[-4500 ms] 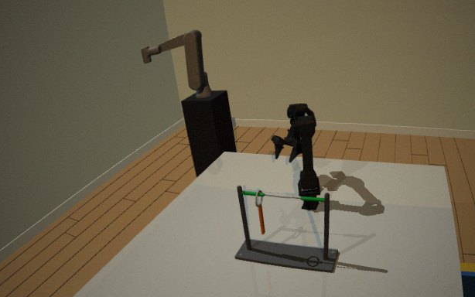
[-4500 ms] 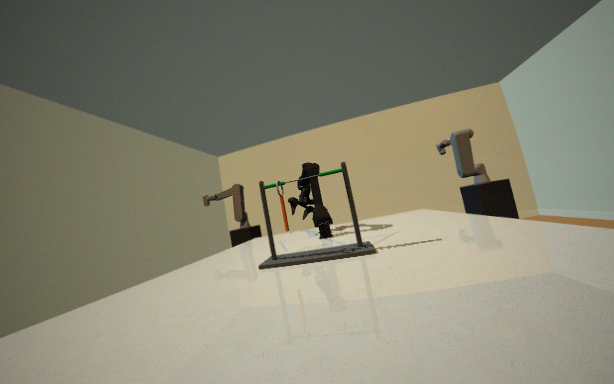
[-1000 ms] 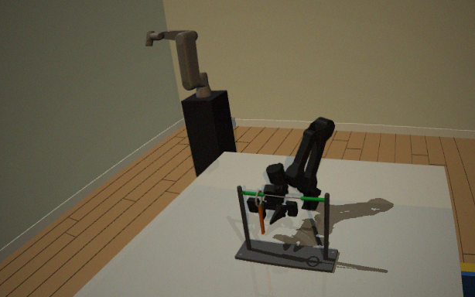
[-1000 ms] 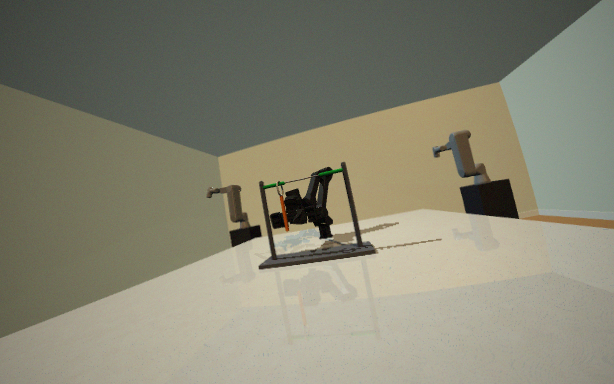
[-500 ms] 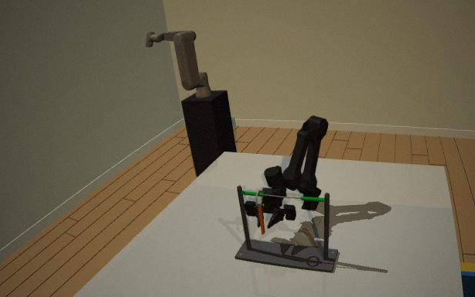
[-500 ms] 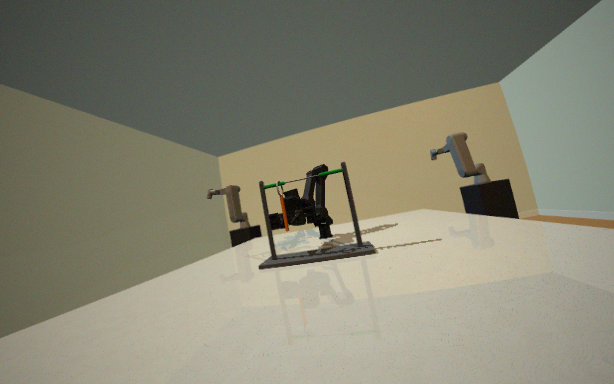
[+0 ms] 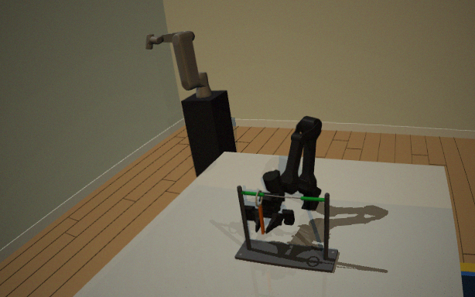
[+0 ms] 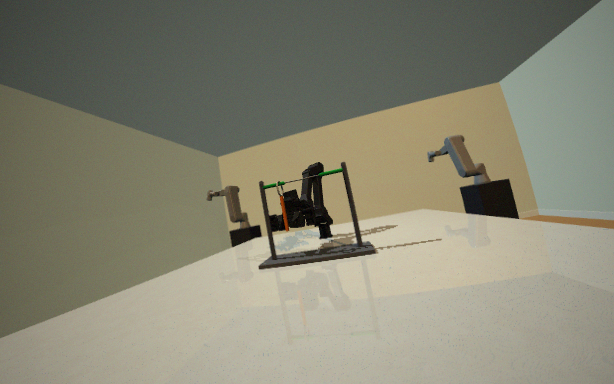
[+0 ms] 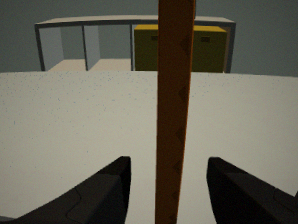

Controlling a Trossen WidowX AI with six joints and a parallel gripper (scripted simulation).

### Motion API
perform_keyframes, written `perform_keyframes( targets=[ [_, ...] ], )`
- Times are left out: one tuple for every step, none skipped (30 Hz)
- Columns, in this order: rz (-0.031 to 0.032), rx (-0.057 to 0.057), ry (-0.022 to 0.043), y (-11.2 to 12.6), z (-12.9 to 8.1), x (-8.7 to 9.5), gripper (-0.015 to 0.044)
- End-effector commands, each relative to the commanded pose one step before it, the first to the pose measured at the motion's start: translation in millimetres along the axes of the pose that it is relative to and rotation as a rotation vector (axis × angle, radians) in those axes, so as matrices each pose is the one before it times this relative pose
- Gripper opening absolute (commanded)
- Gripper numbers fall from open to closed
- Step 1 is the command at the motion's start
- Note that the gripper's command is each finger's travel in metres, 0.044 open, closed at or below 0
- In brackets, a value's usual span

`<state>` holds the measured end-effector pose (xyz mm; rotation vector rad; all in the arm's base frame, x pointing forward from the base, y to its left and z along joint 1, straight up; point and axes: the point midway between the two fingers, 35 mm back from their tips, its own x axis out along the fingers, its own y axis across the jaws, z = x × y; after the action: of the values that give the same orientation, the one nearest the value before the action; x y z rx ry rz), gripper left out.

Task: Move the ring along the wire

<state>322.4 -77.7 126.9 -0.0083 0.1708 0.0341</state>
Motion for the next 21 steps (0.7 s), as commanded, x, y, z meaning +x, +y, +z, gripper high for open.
perform_keyframes(
  targets=[
    [-0.00627,-0.0014,-0.01088,-1.17,3.1,8.04,0.016],
    [0.0,0.0001,-0.00019,0.2,-0.26,1.57,0.016],
    [0.0,0.0001,-0.0002,0.22,-0.28,1.57,0.016],
    [0.0,0.0001,-0.0002,0.23,-0.3,1.57,0.016],
    [0.0,0.0001,-0.00021,0.24,-0.31,1.58,0.016],
    [0.0,0.0001,-0.00021,0.25,-0.33,1.58,0.016],
    [0.0,0.0001,-0.00021,0.27,-0.34,1.58,0.016],
    [0.0,0.0001,-0.00018,0.23,-0.29,1.3,0.016],
    [0.0,0.0,-0.00011,0.14,-0.18,0.79,0.016],
    [0.0,0.0,-0.00004,0.05,-0.06,0.26,0.016],
    [0.0,0.0,0.0,0.0,0.0,0.0,0.016],
    [0.0,0.0,0.0,0.0,0.0,0.0,0.016],
    [0.0,0.0,0.0,0.0,0.0,0.0,0.016],
    [0.0,0.0,0.0,0.0,0.0,0.0,0.016],
    [0.0,0.0,0.0,0.0,0.0,0.0,0.016],
    [0.0,0.0,0.0,0.0,0.0,0.0,0.016],
    [0.0,0.0,0.0,0.0,0.0,0.0,0.016],
    [0.0,0.0,0.0,0.0,0.0,0.0,0.016],
    [0.0,0.0,0.0,0.0,0.0,0.0,0.016],
    [0.0,0.0,0.0,0.0,0.0,0.0,0.016],
    [0.0,0.0,0.0,0.0,0.0,0.0,0.016]
  ],
)
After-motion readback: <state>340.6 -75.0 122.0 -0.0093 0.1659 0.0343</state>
